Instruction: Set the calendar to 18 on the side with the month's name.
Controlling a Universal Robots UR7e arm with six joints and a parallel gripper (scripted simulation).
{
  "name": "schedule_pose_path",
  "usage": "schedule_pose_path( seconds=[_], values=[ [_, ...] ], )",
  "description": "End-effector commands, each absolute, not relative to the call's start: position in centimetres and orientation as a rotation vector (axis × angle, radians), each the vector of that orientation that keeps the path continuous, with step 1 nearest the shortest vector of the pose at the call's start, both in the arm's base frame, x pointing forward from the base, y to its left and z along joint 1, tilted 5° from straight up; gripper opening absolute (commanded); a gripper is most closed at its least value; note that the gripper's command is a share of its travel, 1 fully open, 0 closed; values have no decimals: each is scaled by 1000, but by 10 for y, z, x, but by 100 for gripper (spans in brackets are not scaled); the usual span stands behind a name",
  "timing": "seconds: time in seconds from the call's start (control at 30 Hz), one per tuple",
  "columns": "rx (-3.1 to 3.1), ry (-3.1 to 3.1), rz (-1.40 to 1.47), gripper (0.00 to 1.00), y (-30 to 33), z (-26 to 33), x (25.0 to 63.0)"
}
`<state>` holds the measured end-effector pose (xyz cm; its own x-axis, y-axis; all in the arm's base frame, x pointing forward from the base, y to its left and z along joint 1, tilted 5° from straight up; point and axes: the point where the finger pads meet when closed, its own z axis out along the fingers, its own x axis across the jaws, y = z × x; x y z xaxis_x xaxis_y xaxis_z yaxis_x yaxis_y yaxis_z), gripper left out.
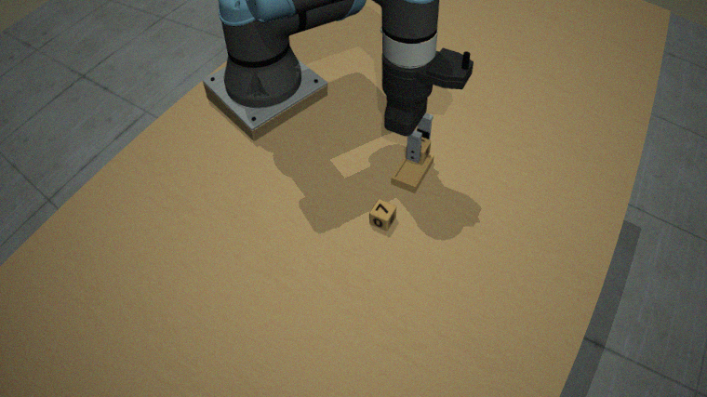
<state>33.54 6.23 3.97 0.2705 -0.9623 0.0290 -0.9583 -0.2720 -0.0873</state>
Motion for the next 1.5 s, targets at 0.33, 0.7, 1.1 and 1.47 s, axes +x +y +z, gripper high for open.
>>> schedule_pose_path(
  seconds=[0.33, 0.7, 1.1, 1.47],
  values=[
    [-2461, 1862, -119, 60, 62, 35, 336],
    [-2461, 1862, -119, 60, 62, 35, 336],
    [-2461, 1862, -119, 60, 62, 35, 336],
    [-2461, 1862, -119, 60, 62, 33, 336]
  ],
)
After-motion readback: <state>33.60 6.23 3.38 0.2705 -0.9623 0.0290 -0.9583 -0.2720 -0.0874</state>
